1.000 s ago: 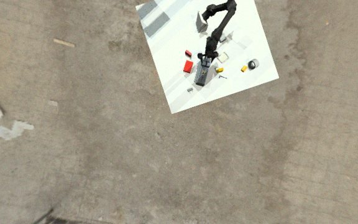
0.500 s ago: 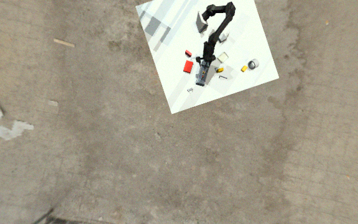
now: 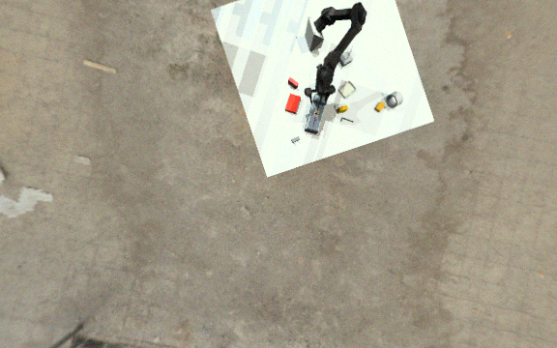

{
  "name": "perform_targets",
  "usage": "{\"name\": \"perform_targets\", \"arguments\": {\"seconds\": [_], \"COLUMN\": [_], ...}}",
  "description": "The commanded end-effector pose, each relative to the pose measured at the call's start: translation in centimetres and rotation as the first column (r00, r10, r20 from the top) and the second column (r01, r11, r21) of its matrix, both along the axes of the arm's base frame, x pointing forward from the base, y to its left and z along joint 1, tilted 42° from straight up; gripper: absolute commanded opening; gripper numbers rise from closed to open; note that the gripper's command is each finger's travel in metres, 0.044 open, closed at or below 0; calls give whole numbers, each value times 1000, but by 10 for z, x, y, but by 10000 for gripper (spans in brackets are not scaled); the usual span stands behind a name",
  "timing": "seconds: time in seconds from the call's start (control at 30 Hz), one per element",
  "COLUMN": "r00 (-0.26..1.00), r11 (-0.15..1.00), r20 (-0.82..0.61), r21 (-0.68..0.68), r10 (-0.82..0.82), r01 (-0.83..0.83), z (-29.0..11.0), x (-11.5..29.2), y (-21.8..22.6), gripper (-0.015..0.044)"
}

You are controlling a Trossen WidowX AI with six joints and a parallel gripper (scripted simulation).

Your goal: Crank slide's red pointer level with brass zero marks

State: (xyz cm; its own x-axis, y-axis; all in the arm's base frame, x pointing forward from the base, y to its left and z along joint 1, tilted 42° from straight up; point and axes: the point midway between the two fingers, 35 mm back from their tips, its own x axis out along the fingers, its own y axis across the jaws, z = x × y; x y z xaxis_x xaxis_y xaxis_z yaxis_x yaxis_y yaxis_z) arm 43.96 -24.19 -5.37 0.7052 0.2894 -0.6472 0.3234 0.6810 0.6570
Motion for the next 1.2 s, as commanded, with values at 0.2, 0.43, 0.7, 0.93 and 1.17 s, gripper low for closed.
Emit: {"name": "perform_targets", "arguments": {"seconds": [0.2,0.43,0.7,0.93,1.17], "r00": [1000,999,989,971,945], "r11": [1000,999,992,980,959], "r20": [-2,-28,-86,-130,-167], "r21": [-1,-1,-3,-9,-20], "r10": [0,-36,-122,-201,-281], "r01": [0,36,122,201,281], "z": [36,48,63,73,79], "x": [-7,-17,-40,-63,-88], "y": [-32,-27,-8,10,28], "gripper": [440,440,440,440,440]}}
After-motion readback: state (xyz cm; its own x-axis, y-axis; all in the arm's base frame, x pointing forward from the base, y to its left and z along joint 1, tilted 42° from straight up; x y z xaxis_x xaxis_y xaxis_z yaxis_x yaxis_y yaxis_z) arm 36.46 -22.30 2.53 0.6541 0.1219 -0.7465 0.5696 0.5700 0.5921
